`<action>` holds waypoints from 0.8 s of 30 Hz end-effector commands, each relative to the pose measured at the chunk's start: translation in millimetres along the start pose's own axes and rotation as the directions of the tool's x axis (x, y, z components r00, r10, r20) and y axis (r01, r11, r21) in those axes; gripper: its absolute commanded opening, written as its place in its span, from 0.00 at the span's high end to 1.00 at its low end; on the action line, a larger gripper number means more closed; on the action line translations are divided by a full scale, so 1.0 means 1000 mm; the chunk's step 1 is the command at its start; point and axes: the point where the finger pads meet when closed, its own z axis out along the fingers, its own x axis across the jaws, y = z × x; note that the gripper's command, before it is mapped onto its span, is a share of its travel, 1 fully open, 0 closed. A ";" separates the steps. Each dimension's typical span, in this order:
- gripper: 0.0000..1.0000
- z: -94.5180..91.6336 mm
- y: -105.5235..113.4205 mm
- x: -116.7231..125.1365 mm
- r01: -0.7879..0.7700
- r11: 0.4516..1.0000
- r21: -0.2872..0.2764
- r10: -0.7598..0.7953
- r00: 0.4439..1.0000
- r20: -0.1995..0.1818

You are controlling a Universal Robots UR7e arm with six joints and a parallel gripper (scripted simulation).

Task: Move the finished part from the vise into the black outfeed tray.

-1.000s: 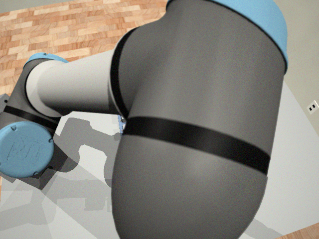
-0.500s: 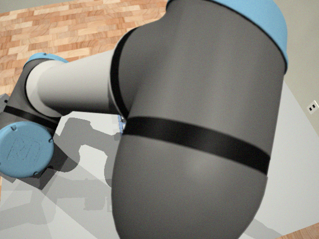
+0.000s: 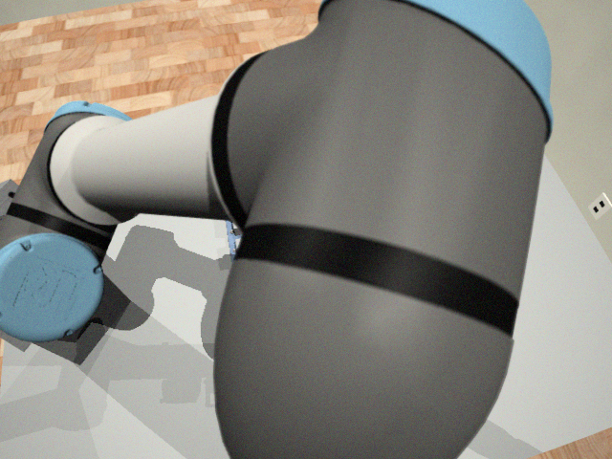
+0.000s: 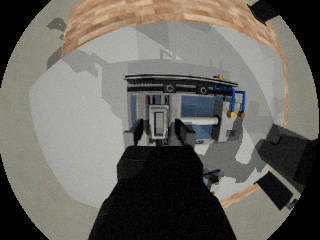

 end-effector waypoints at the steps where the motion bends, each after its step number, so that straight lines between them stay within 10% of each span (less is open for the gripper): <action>1: 0.00 0.000 0.000 0.000 0.000 1.000 0.000 0.000 1.000 0.001; 24: 0.00 0.004 0.000 0.000 0.000 1.000 0.000 0.000 1.000 0.001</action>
